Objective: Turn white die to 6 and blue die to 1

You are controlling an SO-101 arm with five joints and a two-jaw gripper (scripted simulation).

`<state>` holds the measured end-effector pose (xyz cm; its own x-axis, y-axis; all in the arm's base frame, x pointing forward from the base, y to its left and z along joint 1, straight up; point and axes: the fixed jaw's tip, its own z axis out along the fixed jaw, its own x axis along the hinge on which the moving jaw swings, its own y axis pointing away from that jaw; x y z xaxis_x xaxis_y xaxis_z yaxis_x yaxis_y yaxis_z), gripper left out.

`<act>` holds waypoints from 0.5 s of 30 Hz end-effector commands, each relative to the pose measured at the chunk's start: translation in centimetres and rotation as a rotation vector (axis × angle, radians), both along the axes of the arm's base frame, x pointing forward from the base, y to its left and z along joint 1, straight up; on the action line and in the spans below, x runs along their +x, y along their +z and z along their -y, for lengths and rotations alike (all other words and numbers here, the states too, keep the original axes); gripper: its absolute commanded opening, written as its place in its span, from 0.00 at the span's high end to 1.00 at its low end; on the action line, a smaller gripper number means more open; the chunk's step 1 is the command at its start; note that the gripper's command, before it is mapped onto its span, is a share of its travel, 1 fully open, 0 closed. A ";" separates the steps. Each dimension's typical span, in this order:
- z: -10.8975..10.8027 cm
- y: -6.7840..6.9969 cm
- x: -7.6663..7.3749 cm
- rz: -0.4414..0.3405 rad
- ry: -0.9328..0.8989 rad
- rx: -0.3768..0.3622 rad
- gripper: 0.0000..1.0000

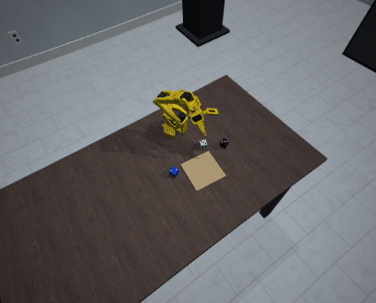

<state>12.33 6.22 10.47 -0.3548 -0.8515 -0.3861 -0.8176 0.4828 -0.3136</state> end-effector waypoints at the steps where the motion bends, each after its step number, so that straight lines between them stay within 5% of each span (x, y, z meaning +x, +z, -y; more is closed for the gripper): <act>1: -0.4 1.1 0.3 0.024 0.074 -0.023 0.65; 15: -0.5 1.2 0.5 0.019 0.108 -0.044 0.65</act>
